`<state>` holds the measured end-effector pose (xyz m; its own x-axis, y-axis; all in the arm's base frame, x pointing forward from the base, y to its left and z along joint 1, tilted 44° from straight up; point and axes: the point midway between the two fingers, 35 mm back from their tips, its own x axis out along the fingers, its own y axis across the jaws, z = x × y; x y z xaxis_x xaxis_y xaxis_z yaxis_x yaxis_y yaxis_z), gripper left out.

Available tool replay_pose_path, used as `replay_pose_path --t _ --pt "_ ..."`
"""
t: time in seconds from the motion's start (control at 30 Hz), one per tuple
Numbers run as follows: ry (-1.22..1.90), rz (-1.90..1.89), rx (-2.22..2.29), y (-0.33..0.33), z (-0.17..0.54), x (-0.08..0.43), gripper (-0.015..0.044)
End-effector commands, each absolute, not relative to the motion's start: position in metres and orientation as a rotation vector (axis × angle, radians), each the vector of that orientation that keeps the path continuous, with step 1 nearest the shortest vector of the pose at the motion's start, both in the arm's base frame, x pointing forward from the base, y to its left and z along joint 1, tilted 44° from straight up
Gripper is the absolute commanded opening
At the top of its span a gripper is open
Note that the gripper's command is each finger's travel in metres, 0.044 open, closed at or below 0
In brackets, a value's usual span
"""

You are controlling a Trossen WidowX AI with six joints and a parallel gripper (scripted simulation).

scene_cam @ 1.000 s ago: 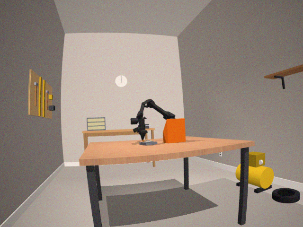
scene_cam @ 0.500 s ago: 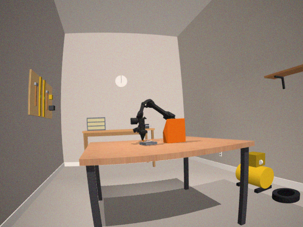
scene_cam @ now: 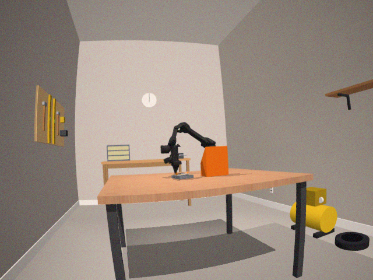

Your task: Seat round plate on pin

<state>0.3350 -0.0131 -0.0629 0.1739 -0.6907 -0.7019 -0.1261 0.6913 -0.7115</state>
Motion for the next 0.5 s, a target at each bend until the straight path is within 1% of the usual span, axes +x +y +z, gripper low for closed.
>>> replay_pose_path --t 0.0,0.47 --pt "1.366 -0.441 -0.734 -0.0078 -0.0674 0.3345 0.0000" --pt "1.367 -0.441 -0.734 -0.0054 -0.0697 0.3338 0.0000"
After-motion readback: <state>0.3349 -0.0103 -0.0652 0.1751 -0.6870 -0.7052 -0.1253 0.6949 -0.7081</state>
